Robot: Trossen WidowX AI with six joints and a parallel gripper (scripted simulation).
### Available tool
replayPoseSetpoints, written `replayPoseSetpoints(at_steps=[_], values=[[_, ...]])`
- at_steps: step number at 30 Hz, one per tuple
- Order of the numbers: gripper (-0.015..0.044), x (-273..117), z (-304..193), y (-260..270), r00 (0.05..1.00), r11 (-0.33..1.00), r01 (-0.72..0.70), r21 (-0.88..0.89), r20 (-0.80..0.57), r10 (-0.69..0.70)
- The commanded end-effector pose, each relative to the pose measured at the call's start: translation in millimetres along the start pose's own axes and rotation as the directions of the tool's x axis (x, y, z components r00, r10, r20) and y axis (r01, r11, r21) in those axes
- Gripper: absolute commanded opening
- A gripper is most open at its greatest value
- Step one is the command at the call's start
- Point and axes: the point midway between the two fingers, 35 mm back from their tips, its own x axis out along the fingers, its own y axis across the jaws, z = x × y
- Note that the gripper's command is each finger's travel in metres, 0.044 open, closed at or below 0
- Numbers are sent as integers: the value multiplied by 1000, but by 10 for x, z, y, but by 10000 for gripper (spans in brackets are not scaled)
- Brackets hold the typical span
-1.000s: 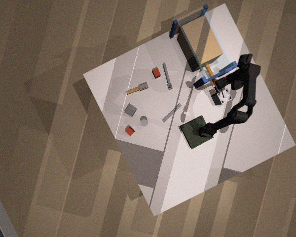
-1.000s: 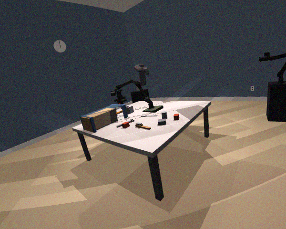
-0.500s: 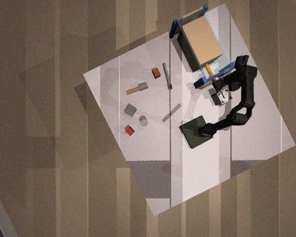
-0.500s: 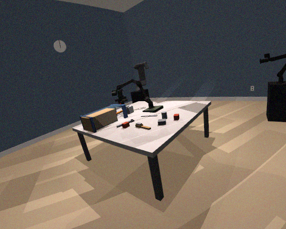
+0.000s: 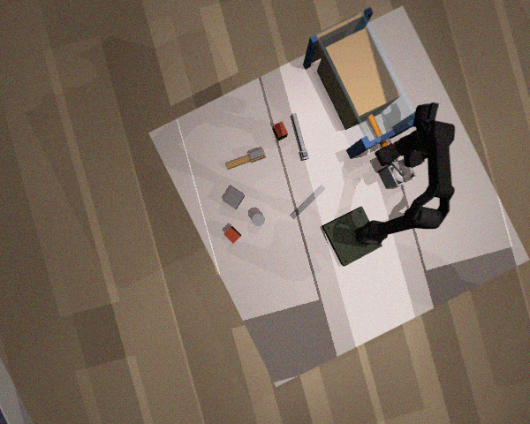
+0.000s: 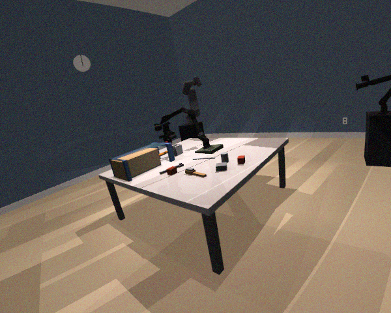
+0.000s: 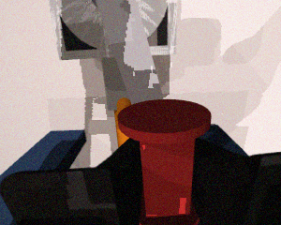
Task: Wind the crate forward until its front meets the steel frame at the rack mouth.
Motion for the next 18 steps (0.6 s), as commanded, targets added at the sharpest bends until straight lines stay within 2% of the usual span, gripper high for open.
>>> replayPoseSetpoints(at_steps=[1, 18], values=[[0, 18, 61, -144, 999, 1000, 30, 0, 15, -30], [0, 13, 165, -327, 999, 1000, 31, 0, 16, -31]])
